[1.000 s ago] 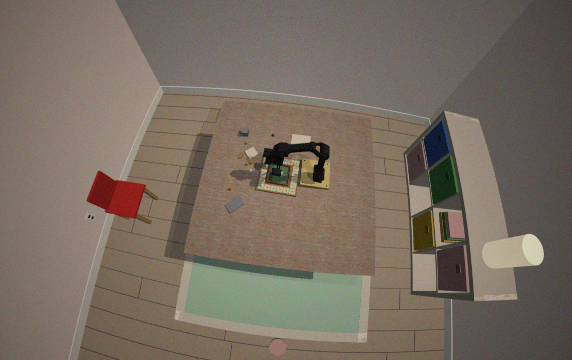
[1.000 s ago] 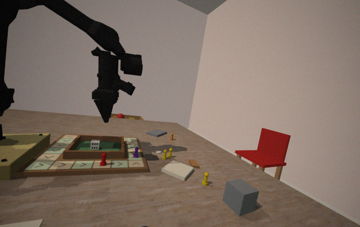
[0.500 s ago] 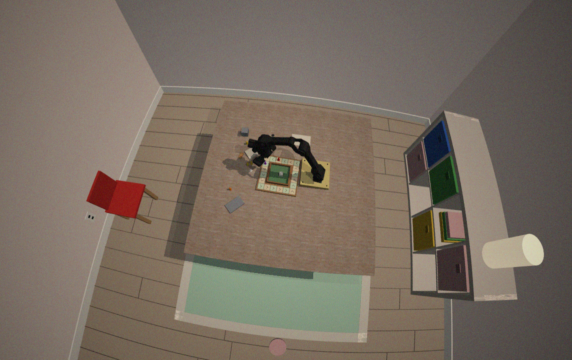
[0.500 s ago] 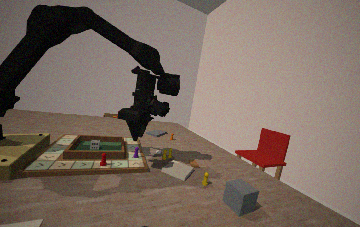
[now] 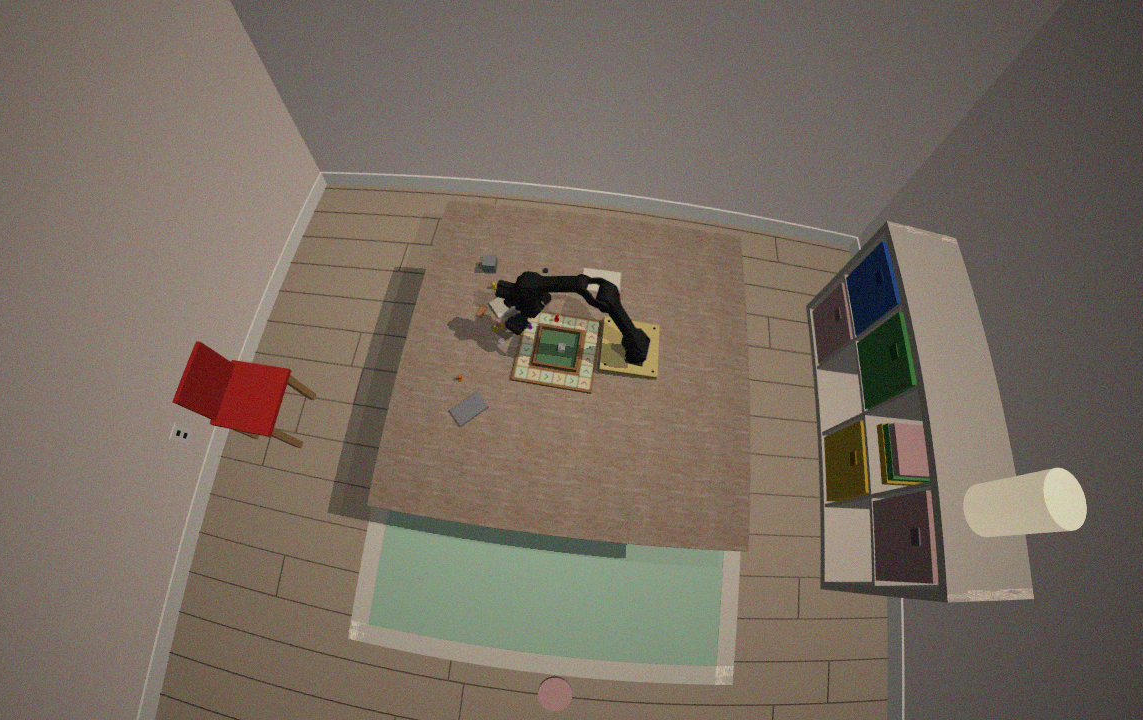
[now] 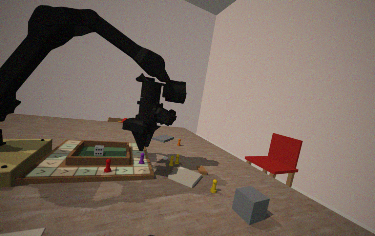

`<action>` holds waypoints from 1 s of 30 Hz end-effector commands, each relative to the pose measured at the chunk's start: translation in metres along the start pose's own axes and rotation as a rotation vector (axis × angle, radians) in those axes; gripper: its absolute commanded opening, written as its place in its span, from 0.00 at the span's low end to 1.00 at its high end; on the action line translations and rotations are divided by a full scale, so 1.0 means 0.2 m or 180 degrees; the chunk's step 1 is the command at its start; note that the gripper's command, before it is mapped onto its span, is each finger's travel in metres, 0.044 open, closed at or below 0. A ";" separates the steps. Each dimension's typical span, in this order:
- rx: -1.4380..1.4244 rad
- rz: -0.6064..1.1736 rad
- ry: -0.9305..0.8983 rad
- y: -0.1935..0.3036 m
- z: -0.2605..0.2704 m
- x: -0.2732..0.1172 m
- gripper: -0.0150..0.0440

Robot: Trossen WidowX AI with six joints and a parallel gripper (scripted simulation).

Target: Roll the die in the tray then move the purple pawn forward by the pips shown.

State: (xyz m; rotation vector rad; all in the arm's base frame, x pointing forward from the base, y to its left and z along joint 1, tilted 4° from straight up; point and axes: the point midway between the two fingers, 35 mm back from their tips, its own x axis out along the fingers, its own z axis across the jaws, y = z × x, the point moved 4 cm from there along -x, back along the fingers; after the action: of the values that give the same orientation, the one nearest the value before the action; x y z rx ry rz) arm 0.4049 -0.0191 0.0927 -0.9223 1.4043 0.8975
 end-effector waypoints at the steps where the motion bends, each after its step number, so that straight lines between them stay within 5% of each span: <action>1: 0.0019 0.0021 0.0017 0.00 0.00 0.04 0.59; 21: 0.0019 0.0021 0.0017 0.01 -0.01 0.19 0.59; 26: 0.0019 0.0021 0.0017 0.01 -0.01 0.19 0.37; 30: 0.0019 0.0021 0.0017 0.01 -0.01 0.19 0.33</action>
State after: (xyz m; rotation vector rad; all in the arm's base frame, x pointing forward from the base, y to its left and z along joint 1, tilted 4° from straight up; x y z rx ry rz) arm 0.4026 -0.0202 0.0551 -0.9173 1.4115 0.8996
